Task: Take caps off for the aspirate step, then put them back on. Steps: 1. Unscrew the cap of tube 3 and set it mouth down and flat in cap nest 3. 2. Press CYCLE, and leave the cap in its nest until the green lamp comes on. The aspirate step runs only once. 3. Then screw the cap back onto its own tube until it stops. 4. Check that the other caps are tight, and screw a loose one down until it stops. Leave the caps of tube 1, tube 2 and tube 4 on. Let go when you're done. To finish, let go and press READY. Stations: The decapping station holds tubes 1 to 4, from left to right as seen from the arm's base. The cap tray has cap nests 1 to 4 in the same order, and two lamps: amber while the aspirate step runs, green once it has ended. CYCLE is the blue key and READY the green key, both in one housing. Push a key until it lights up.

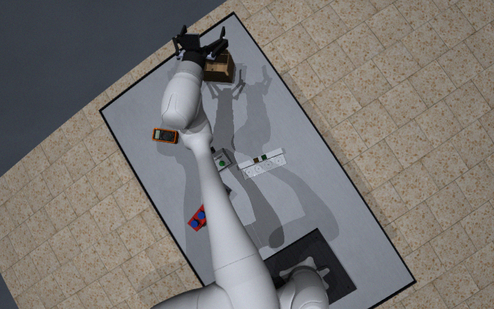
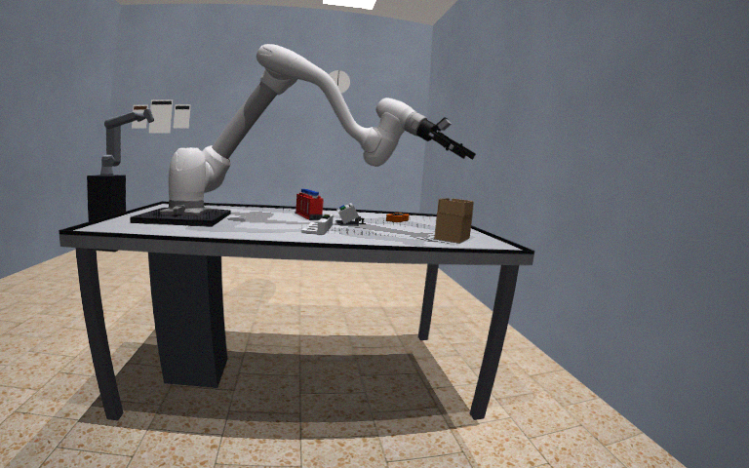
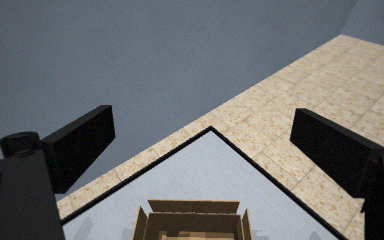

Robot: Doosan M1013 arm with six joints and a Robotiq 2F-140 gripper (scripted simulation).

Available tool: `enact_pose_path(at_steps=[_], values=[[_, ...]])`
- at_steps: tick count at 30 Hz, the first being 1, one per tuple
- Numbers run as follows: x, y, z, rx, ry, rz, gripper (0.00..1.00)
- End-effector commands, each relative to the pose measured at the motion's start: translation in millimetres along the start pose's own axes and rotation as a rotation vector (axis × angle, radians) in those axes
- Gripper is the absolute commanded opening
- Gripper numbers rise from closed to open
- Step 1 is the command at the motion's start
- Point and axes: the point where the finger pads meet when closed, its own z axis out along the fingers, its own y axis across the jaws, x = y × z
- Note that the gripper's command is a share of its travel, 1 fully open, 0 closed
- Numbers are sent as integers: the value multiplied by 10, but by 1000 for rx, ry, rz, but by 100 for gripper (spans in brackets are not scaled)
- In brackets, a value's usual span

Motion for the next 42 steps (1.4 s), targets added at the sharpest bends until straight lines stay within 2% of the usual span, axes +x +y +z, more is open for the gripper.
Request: enact_pose_path(at_steps=[1,17,18,42], values=[[19,-2,-8,1,2,1,100],[19,-2,-8,1,2,1,100],[19,-2,-8,1,2,1,41],[19,-2,-8,1,2,1,41]])
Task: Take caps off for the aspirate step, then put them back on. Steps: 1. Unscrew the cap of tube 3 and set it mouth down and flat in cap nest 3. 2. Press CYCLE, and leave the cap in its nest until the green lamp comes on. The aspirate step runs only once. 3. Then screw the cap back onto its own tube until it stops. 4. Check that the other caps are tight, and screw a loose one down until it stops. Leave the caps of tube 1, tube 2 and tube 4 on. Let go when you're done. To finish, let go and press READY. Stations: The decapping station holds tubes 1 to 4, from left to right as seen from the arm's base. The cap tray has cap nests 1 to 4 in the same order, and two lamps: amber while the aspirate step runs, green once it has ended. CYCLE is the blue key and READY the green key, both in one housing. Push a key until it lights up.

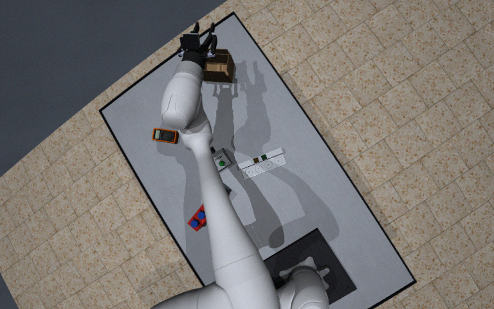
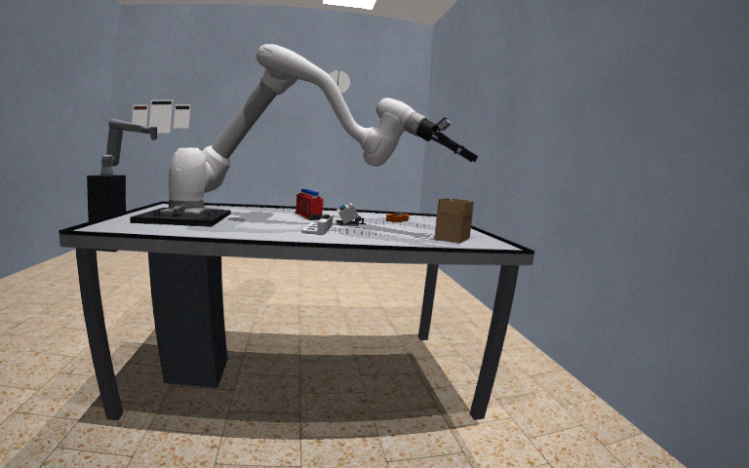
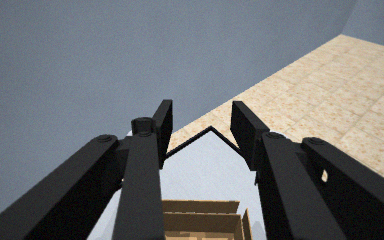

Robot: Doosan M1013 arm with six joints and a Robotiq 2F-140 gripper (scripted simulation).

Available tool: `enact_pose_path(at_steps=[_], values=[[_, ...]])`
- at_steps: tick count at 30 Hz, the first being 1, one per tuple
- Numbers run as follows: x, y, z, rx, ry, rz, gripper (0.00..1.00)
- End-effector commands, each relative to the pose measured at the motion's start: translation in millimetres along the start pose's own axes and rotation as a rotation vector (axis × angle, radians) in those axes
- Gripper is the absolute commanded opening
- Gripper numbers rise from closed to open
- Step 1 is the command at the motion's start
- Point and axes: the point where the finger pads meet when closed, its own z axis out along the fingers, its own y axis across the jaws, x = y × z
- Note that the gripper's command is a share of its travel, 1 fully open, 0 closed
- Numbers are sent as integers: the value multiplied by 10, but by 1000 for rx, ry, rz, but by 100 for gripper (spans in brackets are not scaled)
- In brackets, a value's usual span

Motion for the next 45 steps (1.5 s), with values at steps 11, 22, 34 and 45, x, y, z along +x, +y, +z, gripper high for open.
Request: enact_pose_path(at_steps=[11,22,34,45], values=[[-71,46,-122,1,-14,-45,41],[-346,300,-441,-49,-104,-300,41],[-629,486,-738,-55,-194,-512,41],[-869,648,-1018,-35,-289,-720,41]])
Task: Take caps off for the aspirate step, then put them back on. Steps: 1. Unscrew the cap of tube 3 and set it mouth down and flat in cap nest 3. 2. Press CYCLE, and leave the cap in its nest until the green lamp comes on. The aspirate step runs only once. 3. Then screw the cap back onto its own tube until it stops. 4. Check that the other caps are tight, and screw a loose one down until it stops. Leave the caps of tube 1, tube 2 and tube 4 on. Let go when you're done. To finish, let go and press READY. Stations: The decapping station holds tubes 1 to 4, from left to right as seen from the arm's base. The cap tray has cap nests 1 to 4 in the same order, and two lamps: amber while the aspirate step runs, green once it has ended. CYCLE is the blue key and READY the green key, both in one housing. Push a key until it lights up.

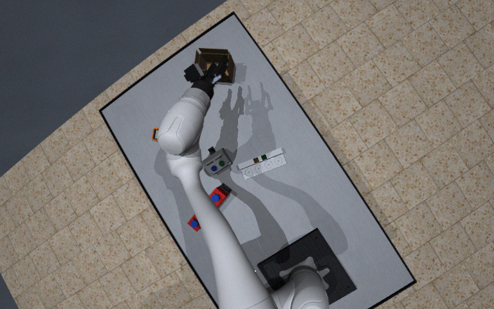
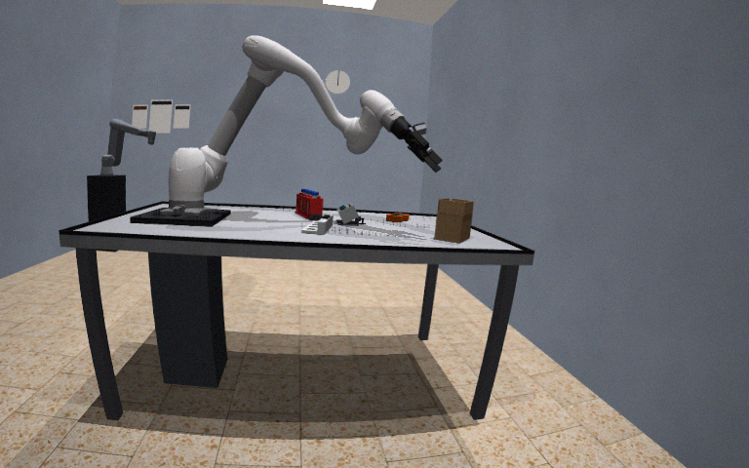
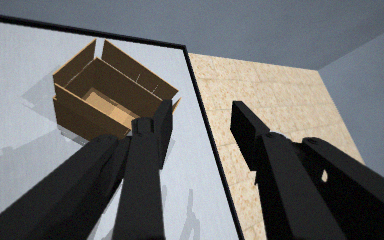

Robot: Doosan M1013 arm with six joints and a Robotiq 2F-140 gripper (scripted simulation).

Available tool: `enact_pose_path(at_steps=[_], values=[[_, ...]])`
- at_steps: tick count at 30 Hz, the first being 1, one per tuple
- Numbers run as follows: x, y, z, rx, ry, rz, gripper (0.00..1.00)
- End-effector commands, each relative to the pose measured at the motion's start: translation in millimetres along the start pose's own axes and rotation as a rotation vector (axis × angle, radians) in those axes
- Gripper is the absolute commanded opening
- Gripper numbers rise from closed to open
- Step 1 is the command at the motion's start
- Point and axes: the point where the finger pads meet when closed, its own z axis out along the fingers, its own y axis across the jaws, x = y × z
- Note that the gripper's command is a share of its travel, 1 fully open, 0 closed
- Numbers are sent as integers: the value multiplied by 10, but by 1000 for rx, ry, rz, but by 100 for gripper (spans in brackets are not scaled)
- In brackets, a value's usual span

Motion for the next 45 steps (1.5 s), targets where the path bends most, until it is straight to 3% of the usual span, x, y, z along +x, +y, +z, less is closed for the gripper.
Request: enact_pose_path(at_steps=[1,15,19,32,35,38,45], values=[[-163,-15,-117,15,-42,-72,41],[-620,-112,-381,68,-121,-292,41],[-790,-148,-480,97,-151,-385,41],[-1143,-245,-704,160,-195,-546,41],[-1268,-269,-779,200,-216,-634,41],[-1361,-324,-858,205,-216,-644,41],[-1612,-402,-1031,269,-238,-771,41]])
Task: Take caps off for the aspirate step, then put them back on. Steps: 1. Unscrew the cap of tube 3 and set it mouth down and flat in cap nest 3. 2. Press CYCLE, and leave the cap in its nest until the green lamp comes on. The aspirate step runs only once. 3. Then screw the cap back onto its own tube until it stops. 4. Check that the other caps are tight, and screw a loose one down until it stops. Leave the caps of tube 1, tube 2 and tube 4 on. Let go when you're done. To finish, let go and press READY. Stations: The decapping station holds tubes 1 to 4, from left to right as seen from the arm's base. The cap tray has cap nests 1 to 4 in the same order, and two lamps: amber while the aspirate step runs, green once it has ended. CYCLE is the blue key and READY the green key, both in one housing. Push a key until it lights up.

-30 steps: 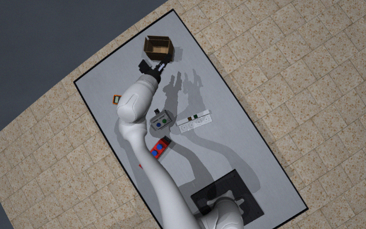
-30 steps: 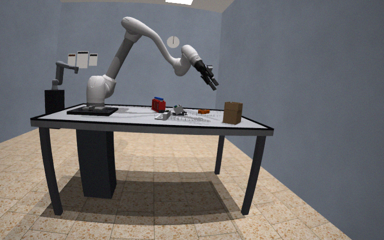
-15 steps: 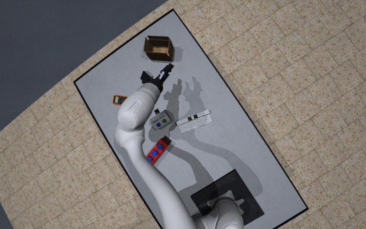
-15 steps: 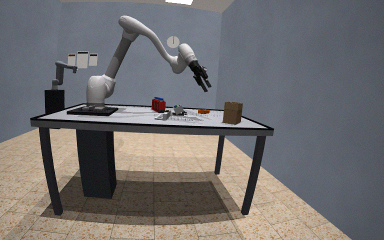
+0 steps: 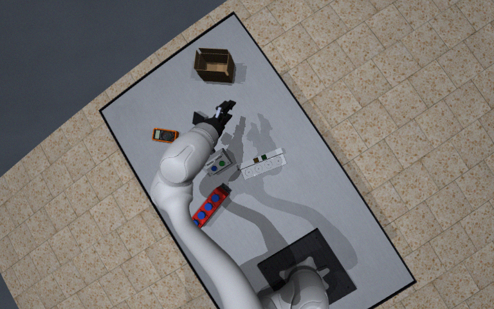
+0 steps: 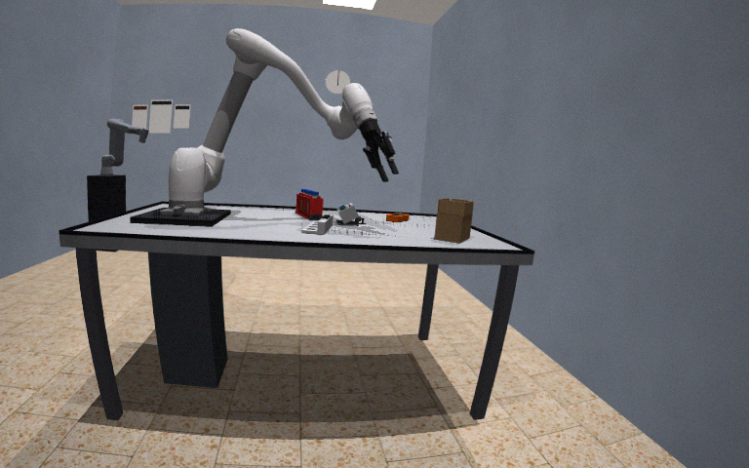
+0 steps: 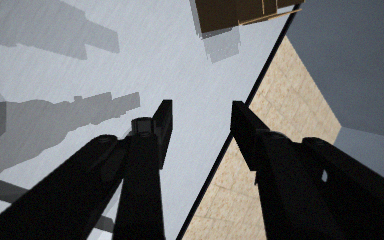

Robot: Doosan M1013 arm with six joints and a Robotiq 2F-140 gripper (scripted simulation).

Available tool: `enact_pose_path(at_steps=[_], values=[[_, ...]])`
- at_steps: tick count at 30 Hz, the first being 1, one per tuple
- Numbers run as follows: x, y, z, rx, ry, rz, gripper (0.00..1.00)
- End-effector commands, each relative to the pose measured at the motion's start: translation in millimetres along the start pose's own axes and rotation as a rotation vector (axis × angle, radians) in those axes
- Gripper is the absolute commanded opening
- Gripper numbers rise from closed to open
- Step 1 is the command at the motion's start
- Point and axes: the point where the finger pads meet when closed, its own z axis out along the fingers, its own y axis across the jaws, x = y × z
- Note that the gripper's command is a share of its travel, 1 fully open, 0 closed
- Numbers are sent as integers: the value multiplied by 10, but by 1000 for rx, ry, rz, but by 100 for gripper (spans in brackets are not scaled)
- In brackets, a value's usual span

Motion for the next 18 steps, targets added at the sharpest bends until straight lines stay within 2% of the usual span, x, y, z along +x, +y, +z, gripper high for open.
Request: enact_pose_path(at_steps=[1,2,4,6,8,10,12,14,16,18], values=[[-88,-162,-80,30,-9,-54,41],[-118,-199,-91,44,-11,-83,41],[-118,-199,-91,44,-11,-83,41],[-162,-284,-120,60,-14,-120,41],[-214,-362,-146,87,-16,-179,41],[-238,-449,-179,90,-15,-187,41],[-292,-524,-204,118,-15,-246,41],[-311,-594,-231,120,-14,-254,41],[-368,-665,-255,149,-12,-312,41],[-383,-741,-286,152,-10,-321,41]])
